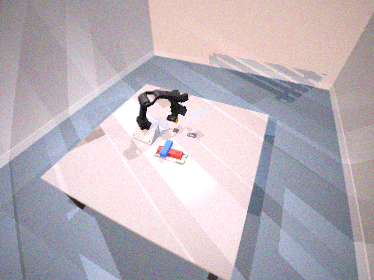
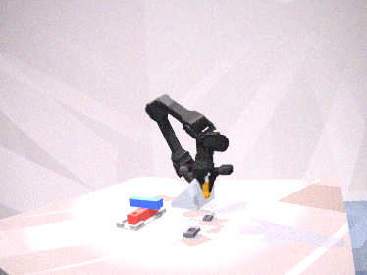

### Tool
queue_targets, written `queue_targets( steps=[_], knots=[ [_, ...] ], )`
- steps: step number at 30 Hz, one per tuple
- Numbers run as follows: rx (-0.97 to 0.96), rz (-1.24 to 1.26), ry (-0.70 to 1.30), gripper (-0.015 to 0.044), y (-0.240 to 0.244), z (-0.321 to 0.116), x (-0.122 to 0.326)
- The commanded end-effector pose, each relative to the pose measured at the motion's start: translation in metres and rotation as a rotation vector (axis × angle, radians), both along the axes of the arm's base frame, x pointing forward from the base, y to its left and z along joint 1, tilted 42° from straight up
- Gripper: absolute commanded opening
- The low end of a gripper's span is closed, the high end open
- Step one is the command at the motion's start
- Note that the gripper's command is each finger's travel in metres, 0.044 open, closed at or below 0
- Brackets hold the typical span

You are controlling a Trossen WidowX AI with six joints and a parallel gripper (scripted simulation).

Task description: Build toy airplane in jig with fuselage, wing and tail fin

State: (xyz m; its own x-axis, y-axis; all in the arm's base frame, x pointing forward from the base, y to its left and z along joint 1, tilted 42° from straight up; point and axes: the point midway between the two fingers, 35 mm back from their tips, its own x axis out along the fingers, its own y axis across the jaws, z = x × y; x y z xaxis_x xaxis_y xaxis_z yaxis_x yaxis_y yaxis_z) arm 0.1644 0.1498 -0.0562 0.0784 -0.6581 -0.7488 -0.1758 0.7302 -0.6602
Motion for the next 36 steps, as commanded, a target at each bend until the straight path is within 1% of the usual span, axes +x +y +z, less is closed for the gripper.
queue_targets(
  steps=[1, 9, 14, 36],
  knots=[
    [0.01, 0.002, -0.007, 0.0, 0.012, 0.012, -0.001],
    [0.01, 0.009, -0.008, 0.0, 0.026, 0.034, -0.005],
    [0.011, 0.01, -0.008, 0.0, 0.027, 0.036, -0.004],
    [0.049, 0.022, 0.007, 0.0, 0.005, 0.055, 0.045]
  ],
)
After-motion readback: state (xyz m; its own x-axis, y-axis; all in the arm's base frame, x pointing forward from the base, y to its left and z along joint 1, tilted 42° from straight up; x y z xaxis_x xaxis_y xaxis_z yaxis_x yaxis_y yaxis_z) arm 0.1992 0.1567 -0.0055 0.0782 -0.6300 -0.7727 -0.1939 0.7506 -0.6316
